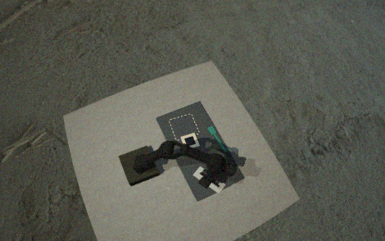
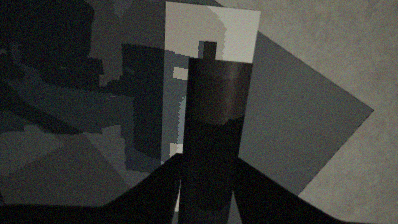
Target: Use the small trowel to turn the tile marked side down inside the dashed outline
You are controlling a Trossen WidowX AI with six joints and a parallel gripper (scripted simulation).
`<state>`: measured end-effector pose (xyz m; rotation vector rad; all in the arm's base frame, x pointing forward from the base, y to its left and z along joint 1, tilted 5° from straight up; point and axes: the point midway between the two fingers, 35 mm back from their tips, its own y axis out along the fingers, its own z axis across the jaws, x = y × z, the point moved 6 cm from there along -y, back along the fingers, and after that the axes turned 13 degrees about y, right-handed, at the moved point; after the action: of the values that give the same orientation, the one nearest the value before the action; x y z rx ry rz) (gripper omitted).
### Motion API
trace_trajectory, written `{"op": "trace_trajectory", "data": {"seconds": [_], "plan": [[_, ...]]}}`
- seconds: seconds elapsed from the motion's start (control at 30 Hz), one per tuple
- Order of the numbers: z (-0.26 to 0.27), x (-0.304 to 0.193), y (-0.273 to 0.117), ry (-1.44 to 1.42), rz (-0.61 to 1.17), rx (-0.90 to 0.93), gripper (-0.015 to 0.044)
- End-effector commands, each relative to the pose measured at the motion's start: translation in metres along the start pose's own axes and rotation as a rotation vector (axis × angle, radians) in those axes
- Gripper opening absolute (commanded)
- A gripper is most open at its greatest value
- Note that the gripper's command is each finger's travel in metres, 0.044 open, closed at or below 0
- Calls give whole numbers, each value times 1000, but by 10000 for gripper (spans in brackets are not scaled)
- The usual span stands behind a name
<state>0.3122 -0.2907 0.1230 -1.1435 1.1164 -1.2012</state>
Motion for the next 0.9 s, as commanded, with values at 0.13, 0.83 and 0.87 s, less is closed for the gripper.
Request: {"op": "trace_trajectory", "data": {"seconds": [0.13, 0.83, 0.87], "plan": [[0, 0, 1, 43, 3, -1, 183], [0, 0, 1, 43, 3, -1, 270], [0, 0, 1, 43, 3, -1, 270]]}}
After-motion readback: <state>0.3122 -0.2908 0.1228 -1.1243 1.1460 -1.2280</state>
